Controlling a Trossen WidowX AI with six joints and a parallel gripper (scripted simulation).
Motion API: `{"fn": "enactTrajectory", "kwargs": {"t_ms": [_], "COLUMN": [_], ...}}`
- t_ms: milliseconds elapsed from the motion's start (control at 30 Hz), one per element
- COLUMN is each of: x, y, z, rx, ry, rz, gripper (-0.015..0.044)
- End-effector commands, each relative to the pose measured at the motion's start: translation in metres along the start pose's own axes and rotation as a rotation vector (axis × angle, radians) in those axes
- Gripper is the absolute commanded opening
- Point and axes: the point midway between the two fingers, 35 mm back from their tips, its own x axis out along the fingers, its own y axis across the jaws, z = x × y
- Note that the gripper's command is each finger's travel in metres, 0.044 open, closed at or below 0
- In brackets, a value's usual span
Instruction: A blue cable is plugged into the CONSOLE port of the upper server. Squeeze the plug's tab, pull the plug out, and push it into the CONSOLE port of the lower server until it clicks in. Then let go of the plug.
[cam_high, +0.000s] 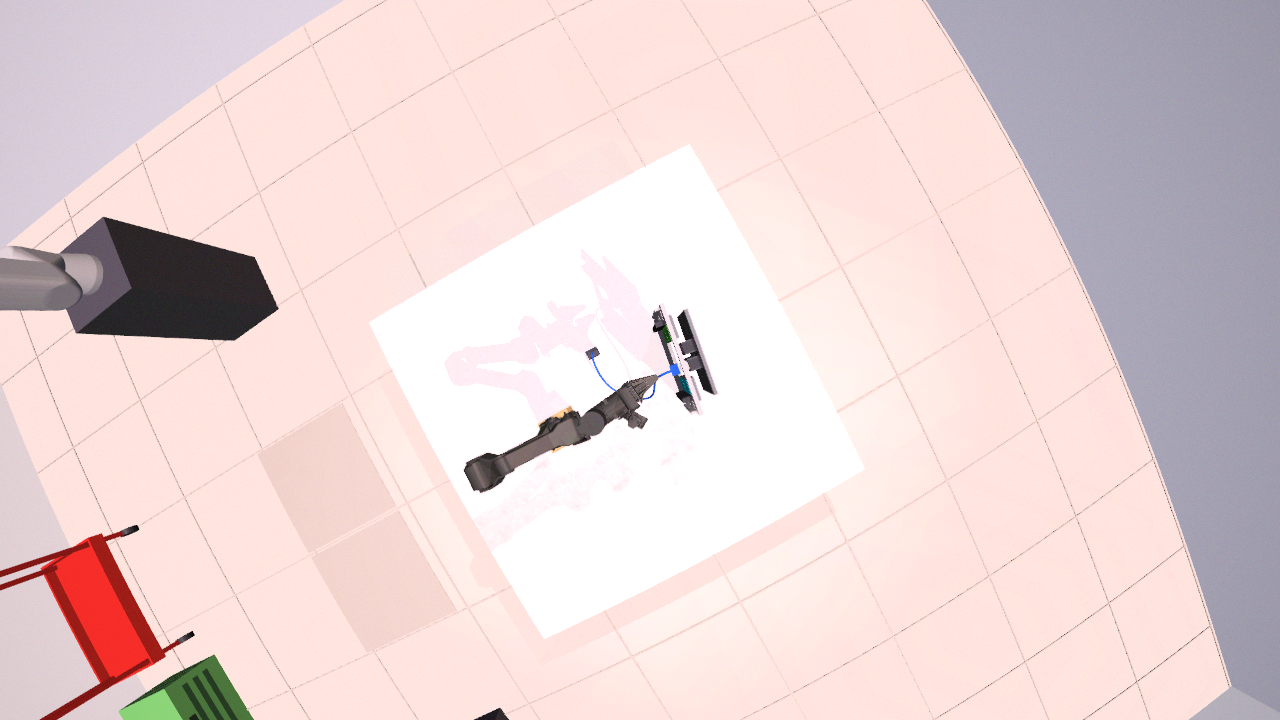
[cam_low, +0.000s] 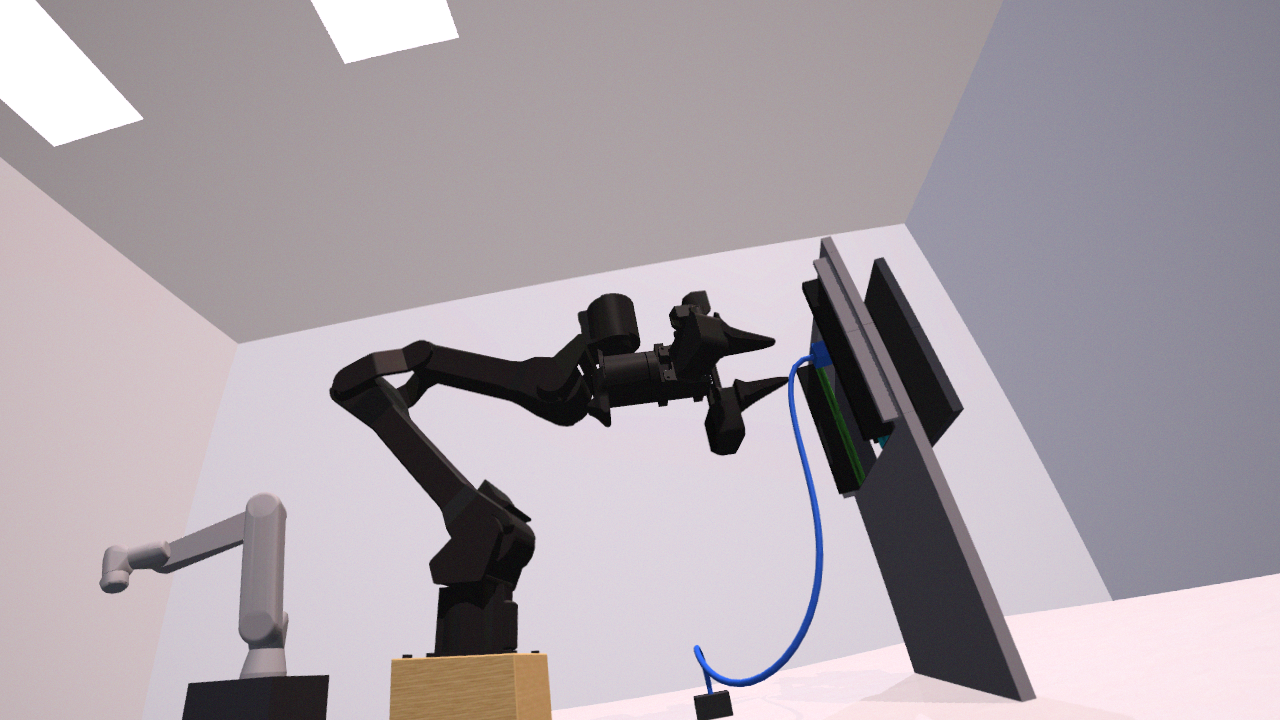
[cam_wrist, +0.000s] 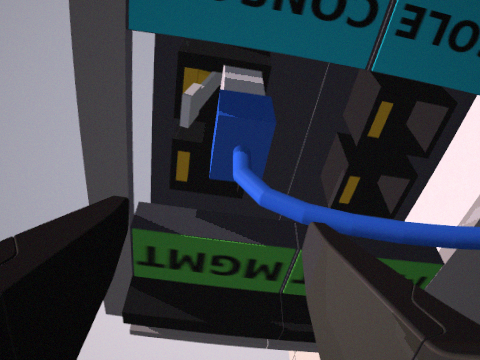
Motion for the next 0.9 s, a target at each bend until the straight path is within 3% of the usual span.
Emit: {"fn": "enactTrajectory", "kwargs": {"t_ms": [0, 867], "x": [0.013, 0.047], "y": [-0.001, 0.002], "z": [0.004, 0.012], "rx": [0.003, 0.002], "ry": [0.001, 0.001], "rz": [0.002, 0.005], "gripper": [0.0239, 0.0239]}}
